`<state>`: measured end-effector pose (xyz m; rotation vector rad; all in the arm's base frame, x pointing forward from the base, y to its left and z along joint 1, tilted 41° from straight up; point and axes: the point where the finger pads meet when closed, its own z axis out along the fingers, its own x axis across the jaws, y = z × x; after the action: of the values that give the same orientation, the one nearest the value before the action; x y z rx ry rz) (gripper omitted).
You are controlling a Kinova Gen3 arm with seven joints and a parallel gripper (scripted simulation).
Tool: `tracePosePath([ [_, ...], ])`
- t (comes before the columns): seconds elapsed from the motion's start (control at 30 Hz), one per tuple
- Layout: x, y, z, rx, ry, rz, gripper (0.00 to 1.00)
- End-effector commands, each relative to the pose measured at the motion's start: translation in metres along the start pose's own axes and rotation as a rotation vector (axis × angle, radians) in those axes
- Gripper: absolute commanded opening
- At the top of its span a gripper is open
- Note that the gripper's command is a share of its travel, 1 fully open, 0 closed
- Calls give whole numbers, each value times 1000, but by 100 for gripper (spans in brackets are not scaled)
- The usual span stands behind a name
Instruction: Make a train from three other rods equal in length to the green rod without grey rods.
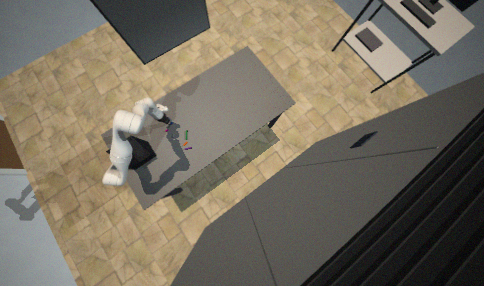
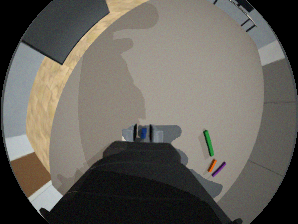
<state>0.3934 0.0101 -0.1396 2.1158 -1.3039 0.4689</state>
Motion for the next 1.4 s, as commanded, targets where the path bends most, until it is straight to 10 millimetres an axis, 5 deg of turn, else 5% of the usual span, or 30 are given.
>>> tracePosePath([
  [0.0, 0, 1, 7, 0, 1, 3, 54],
  [1.37, 1, 1, 27, 0, 1, 4, 54],
])
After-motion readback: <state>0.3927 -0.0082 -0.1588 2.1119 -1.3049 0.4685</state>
